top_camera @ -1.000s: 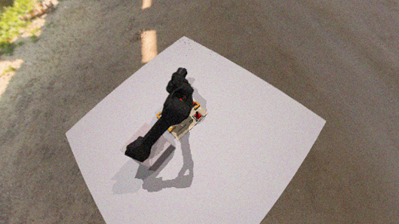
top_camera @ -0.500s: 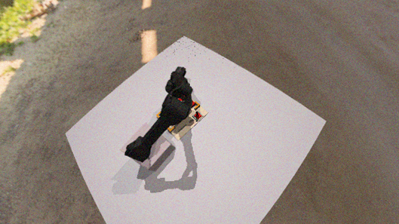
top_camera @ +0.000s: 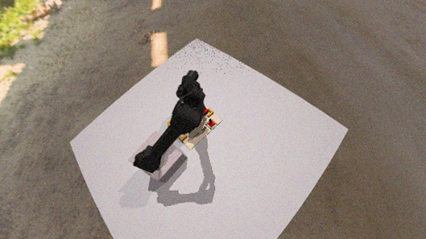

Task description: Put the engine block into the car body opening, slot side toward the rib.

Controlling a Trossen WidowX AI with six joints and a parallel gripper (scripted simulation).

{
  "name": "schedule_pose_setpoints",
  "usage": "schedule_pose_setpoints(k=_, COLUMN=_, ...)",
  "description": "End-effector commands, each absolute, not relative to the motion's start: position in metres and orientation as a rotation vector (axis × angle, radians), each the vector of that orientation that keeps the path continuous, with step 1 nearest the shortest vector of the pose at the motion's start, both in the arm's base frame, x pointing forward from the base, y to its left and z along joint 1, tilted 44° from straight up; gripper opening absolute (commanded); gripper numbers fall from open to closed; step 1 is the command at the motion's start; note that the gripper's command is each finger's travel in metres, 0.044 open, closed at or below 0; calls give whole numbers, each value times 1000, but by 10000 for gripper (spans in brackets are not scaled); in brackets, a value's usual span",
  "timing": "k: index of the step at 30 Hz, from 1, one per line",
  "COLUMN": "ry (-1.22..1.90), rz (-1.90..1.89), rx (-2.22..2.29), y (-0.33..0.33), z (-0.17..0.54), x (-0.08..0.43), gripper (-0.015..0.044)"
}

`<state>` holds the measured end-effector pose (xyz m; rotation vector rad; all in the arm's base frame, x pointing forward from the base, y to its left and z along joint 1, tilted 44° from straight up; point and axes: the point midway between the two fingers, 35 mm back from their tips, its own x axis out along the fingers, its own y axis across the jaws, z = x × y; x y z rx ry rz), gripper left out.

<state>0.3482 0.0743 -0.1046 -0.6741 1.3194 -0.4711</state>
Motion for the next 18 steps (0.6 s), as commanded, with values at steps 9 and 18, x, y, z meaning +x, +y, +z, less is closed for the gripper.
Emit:
schedule_pose_setpoints(k=9, ry=1322, rz=-474, rx=-668, y=74, z=-104, x=348, gripper=0)
schedule_pose_setpoints(k=18, ry=1322, rz=-474, rx=-668, y=74, z=-104, x=348, gripper=0)
